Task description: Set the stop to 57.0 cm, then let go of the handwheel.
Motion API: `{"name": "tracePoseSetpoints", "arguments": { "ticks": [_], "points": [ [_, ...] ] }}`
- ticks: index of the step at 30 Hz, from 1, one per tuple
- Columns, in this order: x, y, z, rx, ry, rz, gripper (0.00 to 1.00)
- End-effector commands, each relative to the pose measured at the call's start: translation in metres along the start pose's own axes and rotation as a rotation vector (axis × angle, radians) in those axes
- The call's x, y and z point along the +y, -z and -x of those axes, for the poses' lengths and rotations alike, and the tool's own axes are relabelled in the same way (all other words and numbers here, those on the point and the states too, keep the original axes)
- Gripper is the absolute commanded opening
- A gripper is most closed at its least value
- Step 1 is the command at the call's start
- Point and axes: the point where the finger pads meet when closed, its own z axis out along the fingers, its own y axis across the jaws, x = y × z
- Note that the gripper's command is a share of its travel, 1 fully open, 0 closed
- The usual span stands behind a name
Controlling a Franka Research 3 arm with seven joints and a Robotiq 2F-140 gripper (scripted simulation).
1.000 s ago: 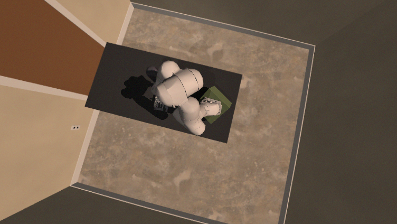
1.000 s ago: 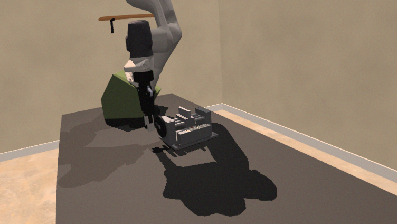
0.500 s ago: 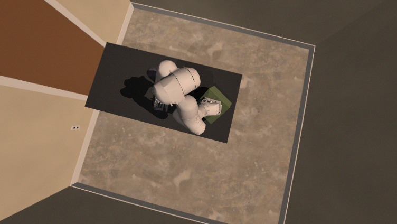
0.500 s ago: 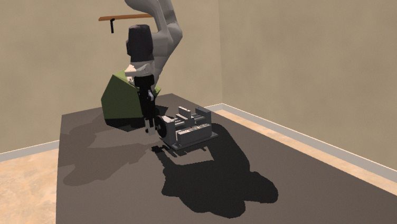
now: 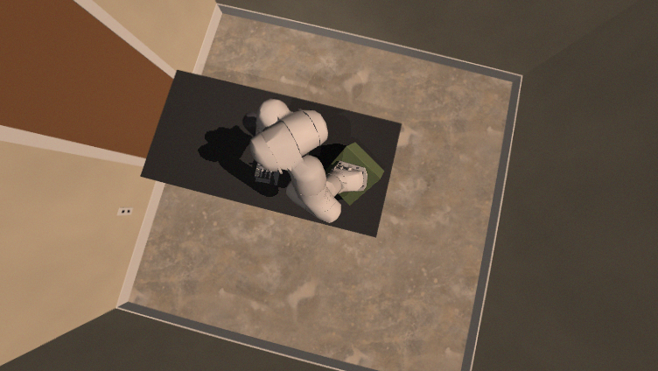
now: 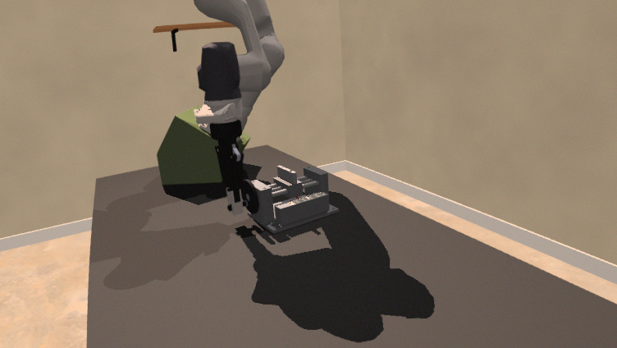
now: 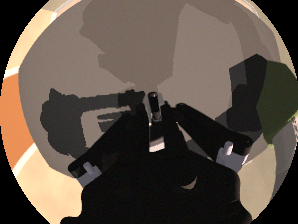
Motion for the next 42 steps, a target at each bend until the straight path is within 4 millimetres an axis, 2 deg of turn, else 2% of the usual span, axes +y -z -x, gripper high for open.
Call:
{"name": "tracePoseSetpoints", "arguments": {
  "ticks": [1, 42],
  "points": [
    [-0.003, -0.002, -0.002, 0.0, -0.01, -0.003, 0.04],
    [-0.031, -0.006, -0.002, 0.0, -0.01, -0.003, 0.04]
  ]
}}
